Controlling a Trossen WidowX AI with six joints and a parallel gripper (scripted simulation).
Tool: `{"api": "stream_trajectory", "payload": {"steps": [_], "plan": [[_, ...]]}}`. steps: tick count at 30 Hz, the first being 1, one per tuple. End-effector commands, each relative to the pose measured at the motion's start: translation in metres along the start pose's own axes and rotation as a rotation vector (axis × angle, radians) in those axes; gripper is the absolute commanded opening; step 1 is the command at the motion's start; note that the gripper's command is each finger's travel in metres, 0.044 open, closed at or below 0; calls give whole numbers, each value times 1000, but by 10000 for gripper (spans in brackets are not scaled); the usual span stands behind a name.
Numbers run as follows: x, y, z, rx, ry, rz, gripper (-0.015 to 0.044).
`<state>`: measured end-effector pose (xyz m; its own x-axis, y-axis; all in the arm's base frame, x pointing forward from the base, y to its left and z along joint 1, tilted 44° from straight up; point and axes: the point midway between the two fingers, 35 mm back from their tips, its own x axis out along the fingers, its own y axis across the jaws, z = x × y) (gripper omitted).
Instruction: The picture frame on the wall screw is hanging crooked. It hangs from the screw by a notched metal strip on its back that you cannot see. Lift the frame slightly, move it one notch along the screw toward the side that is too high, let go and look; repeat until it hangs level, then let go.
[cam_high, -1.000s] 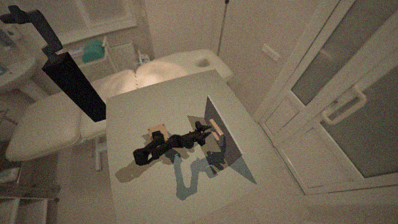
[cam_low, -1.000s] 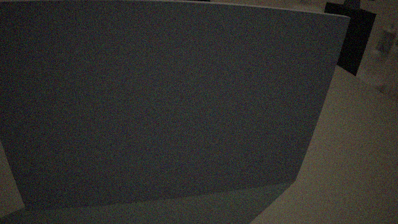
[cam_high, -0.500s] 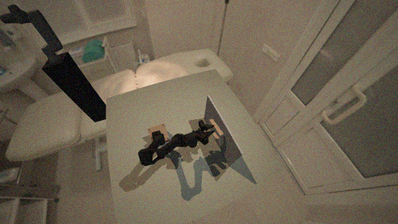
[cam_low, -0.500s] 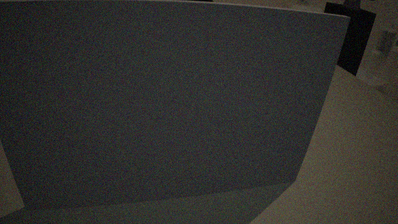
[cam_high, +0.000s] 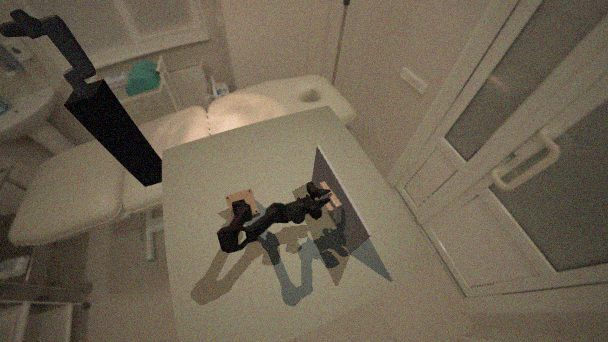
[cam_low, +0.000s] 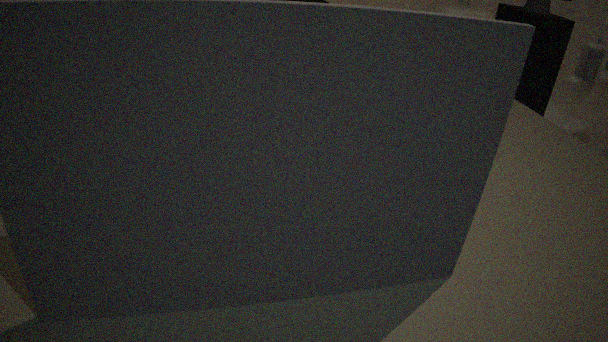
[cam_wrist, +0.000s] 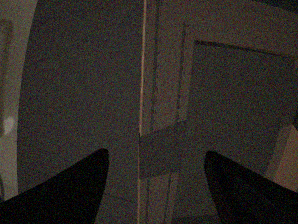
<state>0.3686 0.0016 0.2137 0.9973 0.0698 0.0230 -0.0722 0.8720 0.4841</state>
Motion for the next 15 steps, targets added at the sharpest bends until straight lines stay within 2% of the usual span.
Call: {"api": "stream_trajectory", "payload": {"steps": [1, 6, 13, 15], "plan": [[1, -1, 0, 4, 0, -3, 260], [1, -1, 0, 4, 0, -3, 260], [1, -1, 0, 4, 0, -3, 76], [1, -1, 0, 4, 0, -3, 63]]}}
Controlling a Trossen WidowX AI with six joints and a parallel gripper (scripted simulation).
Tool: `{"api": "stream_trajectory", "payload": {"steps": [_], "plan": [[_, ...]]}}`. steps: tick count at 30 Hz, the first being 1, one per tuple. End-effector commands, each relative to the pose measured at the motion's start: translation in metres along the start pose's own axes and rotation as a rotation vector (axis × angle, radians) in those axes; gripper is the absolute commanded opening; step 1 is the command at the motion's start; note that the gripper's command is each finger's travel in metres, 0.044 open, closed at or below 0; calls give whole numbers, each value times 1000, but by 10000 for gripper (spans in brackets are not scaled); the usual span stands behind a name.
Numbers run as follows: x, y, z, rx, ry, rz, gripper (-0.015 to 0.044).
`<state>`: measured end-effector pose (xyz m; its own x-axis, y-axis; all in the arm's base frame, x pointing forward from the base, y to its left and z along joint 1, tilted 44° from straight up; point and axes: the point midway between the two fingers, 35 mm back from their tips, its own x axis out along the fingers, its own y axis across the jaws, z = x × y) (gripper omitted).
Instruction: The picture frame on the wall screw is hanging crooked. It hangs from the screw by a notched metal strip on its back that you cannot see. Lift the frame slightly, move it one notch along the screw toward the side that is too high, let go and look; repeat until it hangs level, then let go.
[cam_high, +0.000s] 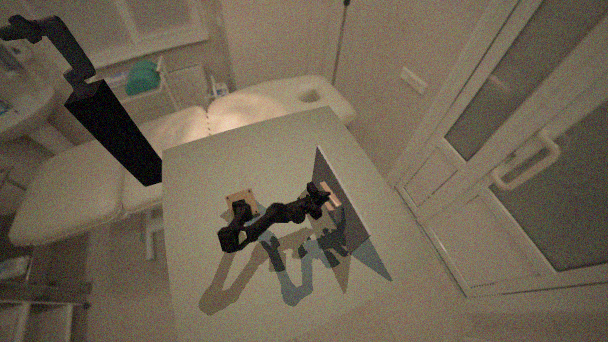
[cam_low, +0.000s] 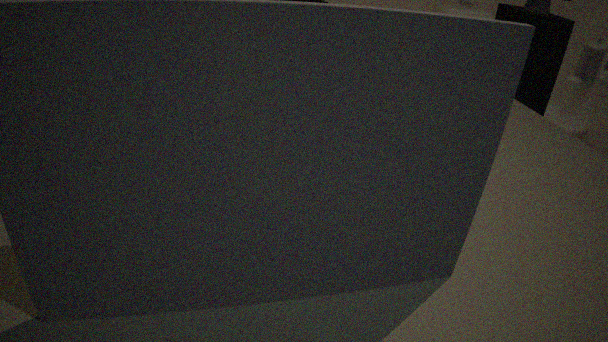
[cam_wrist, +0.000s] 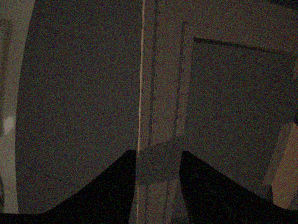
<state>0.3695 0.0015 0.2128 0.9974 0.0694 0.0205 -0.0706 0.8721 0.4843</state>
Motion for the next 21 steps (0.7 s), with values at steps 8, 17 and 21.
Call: {"api": "stream_trajectory", "payload": {"steps": [8, 17, 21], "plan": [[0, 0, 0, 3, -2, -2, 0], [0, 1, 0, 4, -2, -2, 0], [0, 2, 0, 4, -2, -2, 0]]}}
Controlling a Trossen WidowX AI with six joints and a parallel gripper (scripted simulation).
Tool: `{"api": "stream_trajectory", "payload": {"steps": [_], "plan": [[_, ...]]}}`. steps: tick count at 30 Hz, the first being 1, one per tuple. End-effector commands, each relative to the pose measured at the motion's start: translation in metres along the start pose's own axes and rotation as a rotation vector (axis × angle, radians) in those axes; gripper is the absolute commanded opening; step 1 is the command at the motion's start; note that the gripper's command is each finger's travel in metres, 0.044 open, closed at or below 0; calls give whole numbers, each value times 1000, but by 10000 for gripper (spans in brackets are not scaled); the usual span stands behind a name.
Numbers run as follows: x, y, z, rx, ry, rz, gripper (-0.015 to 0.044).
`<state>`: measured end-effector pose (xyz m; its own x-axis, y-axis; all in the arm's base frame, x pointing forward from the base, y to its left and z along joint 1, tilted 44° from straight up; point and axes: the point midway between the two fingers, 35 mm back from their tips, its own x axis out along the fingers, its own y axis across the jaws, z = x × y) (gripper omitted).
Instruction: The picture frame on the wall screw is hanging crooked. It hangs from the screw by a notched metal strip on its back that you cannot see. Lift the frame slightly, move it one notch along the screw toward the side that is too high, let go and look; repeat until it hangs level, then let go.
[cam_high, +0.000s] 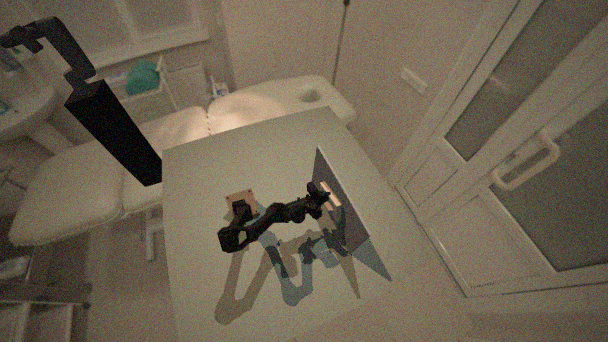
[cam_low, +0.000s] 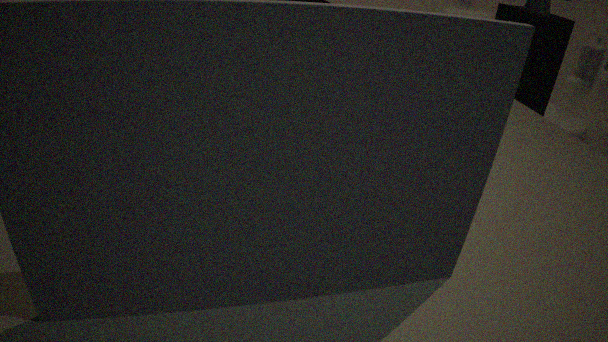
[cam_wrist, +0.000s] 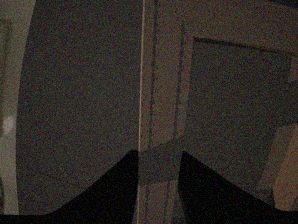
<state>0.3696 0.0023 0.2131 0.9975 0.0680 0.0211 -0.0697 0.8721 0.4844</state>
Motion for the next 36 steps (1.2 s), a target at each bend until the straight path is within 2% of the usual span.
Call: {"api": "stream_trajectory", "payload": {"steps": [1, 36], "plan": [[0, 2, 0, 3, -1, -1, 0], [0, 12, 0, 4, -1, -1, 0]]}}
